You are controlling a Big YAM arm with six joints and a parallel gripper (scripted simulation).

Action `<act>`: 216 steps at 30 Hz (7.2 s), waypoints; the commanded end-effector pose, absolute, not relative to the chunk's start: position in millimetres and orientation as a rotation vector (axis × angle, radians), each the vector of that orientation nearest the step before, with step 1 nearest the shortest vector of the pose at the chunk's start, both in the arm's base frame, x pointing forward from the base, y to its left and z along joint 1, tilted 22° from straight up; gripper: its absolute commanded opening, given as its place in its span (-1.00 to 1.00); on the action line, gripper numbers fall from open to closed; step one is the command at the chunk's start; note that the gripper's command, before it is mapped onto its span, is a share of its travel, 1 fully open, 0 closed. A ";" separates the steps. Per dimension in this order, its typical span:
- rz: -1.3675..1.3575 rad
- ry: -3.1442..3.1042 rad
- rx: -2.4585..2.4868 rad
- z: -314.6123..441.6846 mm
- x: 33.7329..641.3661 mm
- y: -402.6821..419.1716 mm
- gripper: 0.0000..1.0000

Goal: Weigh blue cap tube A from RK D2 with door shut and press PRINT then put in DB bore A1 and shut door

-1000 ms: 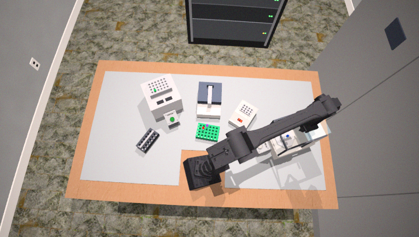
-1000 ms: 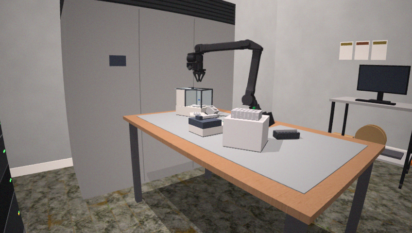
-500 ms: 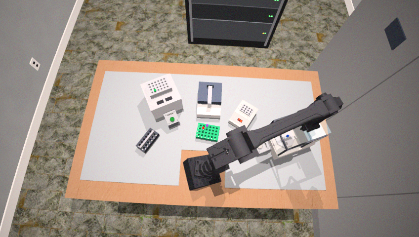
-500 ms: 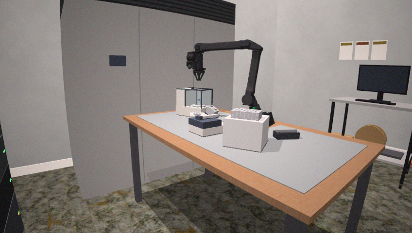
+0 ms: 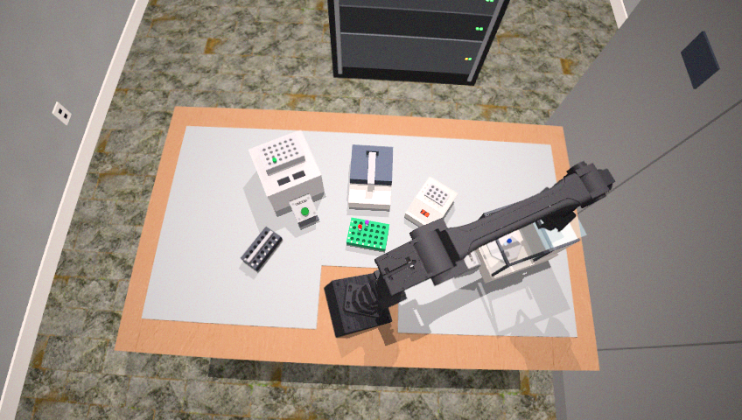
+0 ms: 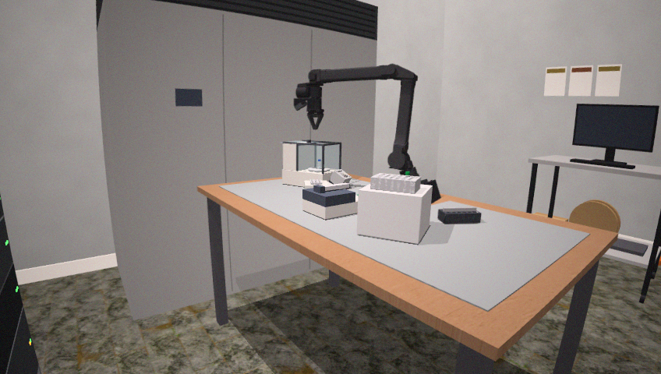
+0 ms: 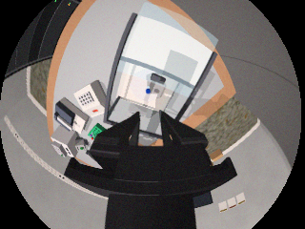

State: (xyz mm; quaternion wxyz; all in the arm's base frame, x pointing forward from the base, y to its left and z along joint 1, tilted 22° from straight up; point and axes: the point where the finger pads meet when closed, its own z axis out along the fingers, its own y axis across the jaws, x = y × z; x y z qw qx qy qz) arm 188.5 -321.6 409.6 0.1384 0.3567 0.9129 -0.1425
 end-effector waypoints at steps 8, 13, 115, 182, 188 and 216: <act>-0.513 2.821 0.499 430.2 191.4 -336.7 -0.40; -0.537 2.846 0.381 436.4 194.8 -343.3 -0.40; -0.643 2.921 -0.671 384.7 214.8 -377.6 -0.88; -0.621 2.930 -0.667 355.2 190.0 -323.7 -0.88; -0.620 2.930 -0.668 353.0 188.0 -319.4 -0.88; -0.619 2.930 -0.668 342.7 178.0 -299.3 -0.88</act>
